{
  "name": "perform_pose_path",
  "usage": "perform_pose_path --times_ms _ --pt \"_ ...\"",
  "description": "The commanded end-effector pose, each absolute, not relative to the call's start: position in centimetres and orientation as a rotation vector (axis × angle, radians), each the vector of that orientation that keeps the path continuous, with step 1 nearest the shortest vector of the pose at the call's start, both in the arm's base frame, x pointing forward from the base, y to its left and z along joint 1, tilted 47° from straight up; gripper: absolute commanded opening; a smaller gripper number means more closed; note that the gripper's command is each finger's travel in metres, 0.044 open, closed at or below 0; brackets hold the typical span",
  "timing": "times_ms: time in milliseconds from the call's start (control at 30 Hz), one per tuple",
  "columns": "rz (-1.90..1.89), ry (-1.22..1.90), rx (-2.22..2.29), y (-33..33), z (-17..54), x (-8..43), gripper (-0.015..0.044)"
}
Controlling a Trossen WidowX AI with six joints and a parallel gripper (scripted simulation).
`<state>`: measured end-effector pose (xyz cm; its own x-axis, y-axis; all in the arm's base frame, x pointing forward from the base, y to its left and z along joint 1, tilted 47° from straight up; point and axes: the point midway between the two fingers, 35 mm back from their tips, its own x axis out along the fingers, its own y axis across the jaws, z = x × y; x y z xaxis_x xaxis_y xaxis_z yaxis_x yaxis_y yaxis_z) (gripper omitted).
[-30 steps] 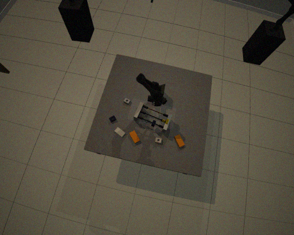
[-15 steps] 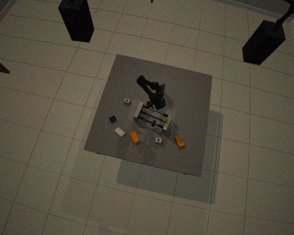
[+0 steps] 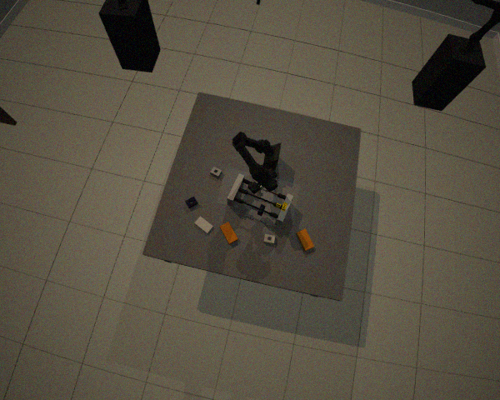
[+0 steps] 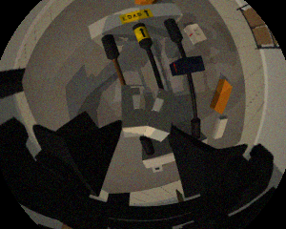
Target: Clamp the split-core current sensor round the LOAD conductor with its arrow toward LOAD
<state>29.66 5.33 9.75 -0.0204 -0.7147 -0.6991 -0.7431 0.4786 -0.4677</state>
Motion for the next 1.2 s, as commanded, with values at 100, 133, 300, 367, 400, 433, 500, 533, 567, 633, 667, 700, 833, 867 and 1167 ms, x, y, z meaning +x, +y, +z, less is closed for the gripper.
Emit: perform_pose_path --times_ms 100,133,300,367,400,433,500,533,567,633,667,700,833,867,1167 --pt "0.21 1.766 -1.395 4.8 10.1 31.5 0.0" --pt "0.235 1.77 -1.415 4.6 10.2 31.7 0.0" --pt "0.365 1.784 -1.517 4.0 10.3 32.9 0.0" --pt "0.418 1.788 -1.557 3.8 10.4 33.4 0.0" --pt "0.44 1.789 -1.574 3.7 10.4 33.6 0.0" --pt "0.453 1.79 -1.584 3.6 10.5 33.7 0.0" --pt "0.457 1.79 -1.587 3.6 10.4 33.7 0.0" --pt "0.457 1.79 -1.587 3.5 10.4 33.7 0.0" --pt "0.457 1.79 -1.587 3.5 10.4 33.7 0.0" --pt "0.458 1.79 -1.587 3.3 10.2 33.8 0.0" --pt "0.458 1.79 -1.587 3.2 10.1 33.8 0.0" --pt "0.458 1.79 -1.587 3.1 10.0 33.8 0.0" --pt "0.458 1.789 -1.587 2.6 9.5 33.8 0.0" --pt "0.458 1.789 -1.587 2.5 9.4 33.8 0.0" --pt "0.457 1.789 -1.587 1.4 8.3 33.8 0.0"
